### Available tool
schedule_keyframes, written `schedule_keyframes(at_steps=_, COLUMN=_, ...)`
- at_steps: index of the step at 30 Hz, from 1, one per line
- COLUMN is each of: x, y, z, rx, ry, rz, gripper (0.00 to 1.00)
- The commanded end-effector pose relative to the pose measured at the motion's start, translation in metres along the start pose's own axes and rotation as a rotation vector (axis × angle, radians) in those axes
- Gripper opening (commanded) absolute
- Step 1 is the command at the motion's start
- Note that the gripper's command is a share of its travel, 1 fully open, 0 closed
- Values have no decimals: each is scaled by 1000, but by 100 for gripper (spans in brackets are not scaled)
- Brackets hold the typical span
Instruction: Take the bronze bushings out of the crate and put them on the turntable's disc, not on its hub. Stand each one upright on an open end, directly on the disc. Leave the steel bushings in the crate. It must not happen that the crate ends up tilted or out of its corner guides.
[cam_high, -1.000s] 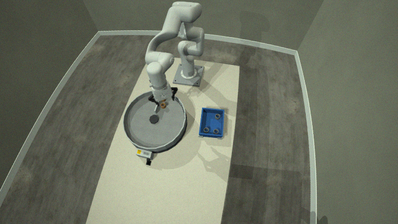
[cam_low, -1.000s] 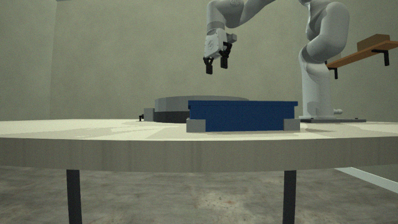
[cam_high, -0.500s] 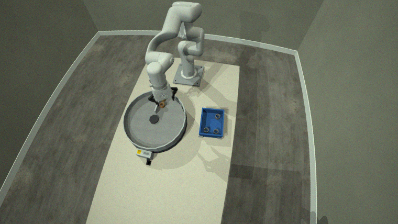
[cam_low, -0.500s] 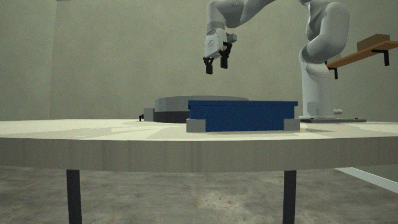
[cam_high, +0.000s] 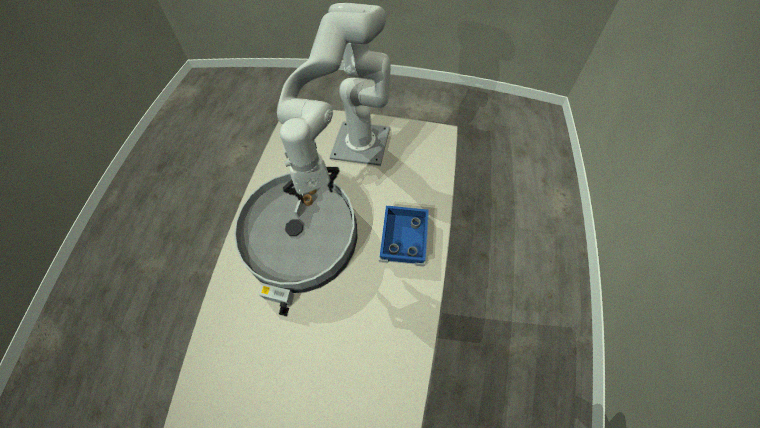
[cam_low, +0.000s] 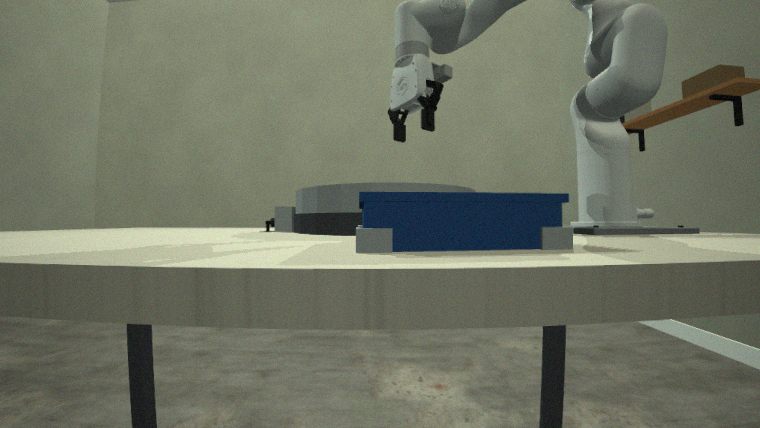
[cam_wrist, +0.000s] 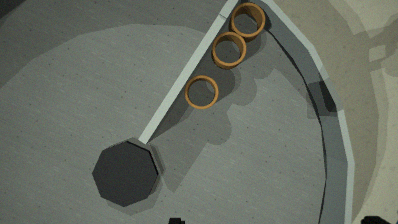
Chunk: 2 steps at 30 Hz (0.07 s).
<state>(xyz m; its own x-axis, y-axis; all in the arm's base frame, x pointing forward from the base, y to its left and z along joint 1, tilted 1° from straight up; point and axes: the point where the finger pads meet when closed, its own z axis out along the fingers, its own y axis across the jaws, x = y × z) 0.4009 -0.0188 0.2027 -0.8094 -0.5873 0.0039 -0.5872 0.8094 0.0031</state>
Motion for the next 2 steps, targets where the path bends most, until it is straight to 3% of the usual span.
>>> schedule_keyframes(at_steps=1, x=-1, y=-1, z=-1, rx=2, ry=-3, rz=0, gripper=100)
schedule_keyframes(at_steps=2, x=-1, y=-1, z=-1, rx=2, ry=-3, rz=0, gripper=100)
